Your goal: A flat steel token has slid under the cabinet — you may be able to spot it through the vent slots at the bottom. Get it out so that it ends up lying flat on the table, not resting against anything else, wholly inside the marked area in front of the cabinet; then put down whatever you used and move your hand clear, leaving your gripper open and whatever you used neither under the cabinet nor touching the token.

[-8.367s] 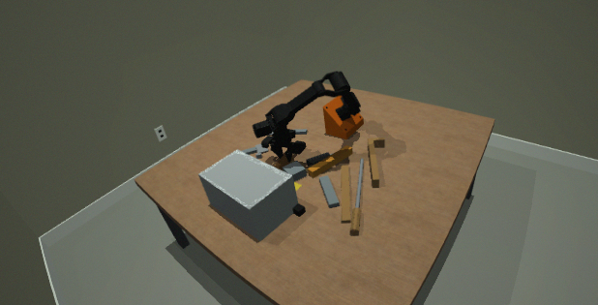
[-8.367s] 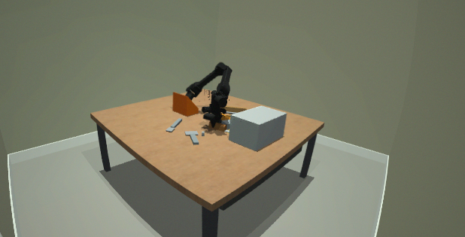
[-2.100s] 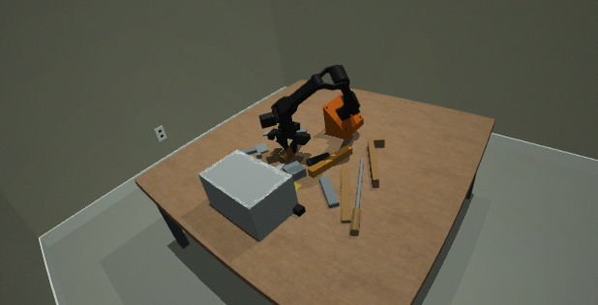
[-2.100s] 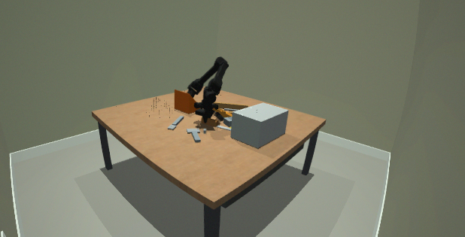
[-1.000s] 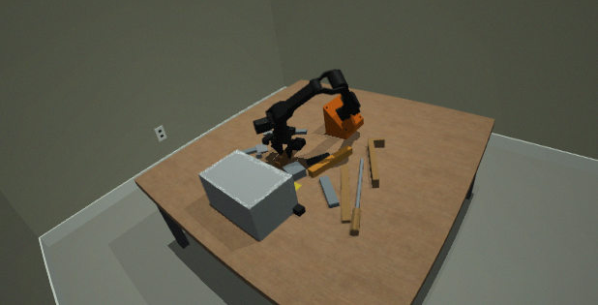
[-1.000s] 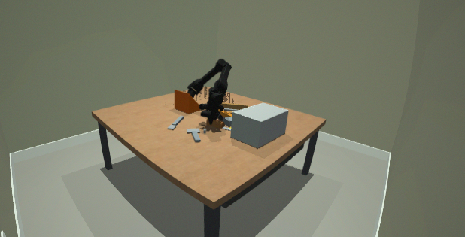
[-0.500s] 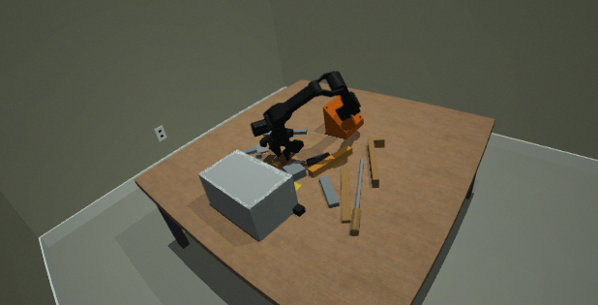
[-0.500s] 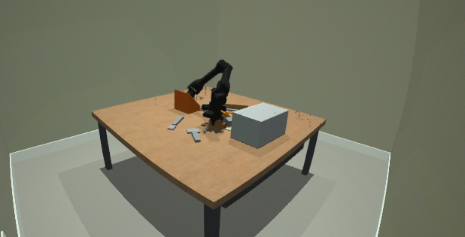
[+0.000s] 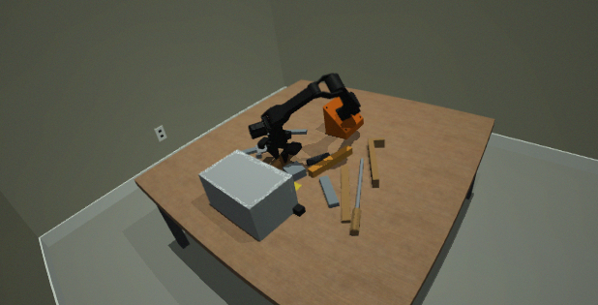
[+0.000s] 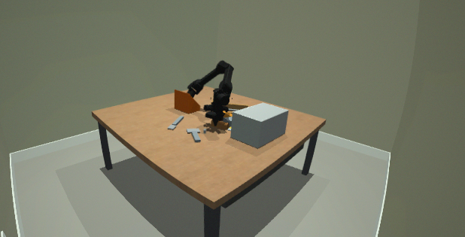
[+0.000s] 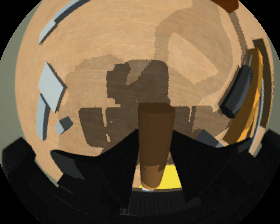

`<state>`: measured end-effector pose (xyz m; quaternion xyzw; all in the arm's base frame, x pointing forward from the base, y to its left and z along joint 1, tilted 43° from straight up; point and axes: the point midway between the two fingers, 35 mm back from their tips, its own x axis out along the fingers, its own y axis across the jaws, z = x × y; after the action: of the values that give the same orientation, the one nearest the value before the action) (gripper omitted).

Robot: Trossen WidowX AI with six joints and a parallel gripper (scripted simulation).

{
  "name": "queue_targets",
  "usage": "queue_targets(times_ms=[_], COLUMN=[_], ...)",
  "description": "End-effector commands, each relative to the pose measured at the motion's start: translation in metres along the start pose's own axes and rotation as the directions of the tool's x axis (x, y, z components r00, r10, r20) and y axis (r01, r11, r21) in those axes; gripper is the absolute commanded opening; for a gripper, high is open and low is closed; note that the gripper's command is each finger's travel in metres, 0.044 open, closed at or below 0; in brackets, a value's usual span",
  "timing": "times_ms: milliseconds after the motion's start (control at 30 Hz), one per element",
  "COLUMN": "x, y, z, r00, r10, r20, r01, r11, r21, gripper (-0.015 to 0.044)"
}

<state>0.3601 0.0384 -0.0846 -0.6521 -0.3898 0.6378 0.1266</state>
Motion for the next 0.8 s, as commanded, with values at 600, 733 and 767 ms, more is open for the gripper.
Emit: queue_targets(times_ms=[600, 733, 767], x=[0.000, -0.001, -0.001], y=[0.000, 0.000, 0.000], z=[-0.024, -0.028, -0.029], r00=[1.000, 1.000, 1.000], r10=[0.002, 0.002, 0.002], r20=[-0.003, -0.003, -0.003], r01=[-0.002, -0.002, -0.002], r11=[1.000, 1.000, 1.000], r21=[-0.002, -0.002, -0.002], gripper=[0.0000, 0.0000, 0.0000])
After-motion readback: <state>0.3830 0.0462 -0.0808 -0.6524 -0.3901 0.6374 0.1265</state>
